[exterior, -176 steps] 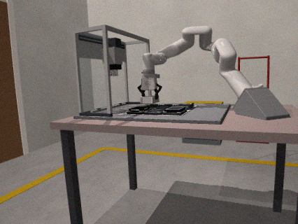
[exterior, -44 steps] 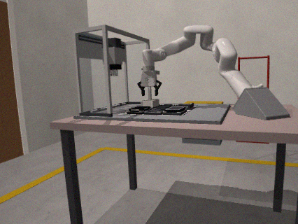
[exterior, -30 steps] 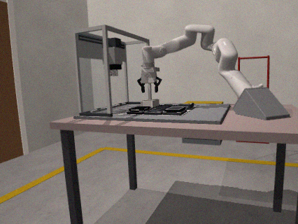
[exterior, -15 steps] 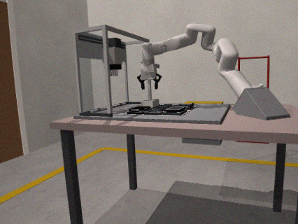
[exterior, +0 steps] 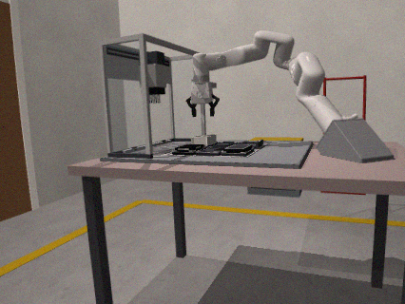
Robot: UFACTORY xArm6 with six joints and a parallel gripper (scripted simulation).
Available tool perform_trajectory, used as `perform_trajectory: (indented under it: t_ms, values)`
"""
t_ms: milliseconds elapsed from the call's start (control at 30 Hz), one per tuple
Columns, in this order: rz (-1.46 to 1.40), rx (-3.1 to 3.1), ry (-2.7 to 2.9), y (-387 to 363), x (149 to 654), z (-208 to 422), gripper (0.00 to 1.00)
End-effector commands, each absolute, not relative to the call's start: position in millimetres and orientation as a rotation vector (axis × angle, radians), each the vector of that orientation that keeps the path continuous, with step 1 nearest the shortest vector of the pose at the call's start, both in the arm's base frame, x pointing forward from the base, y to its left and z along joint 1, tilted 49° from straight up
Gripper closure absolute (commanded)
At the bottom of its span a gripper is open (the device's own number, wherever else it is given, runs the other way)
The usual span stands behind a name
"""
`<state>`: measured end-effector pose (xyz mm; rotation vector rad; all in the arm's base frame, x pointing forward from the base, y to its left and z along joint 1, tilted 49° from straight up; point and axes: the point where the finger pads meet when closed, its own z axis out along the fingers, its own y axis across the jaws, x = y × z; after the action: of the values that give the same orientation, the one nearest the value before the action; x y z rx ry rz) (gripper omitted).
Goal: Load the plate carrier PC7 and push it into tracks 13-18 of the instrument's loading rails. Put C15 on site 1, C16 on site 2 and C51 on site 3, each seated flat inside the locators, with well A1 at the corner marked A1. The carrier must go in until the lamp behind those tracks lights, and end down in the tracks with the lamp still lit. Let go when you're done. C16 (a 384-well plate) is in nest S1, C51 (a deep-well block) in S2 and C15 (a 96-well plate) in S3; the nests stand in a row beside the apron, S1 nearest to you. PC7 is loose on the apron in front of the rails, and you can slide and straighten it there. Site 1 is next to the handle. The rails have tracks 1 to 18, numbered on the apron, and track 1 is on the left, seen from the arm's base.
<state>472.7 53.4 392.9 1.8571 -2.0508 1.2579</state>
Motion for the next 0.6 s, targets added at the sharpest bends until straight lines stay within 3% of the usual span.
perform_trajectory:
  t_ms: [0,567]
  values:
    - [1.260,1.858,-2.052,57.9,470.1,398.1,0.00]
    - [1.260,1.858,-2.052,63.8,465.9,404.3,0.00]
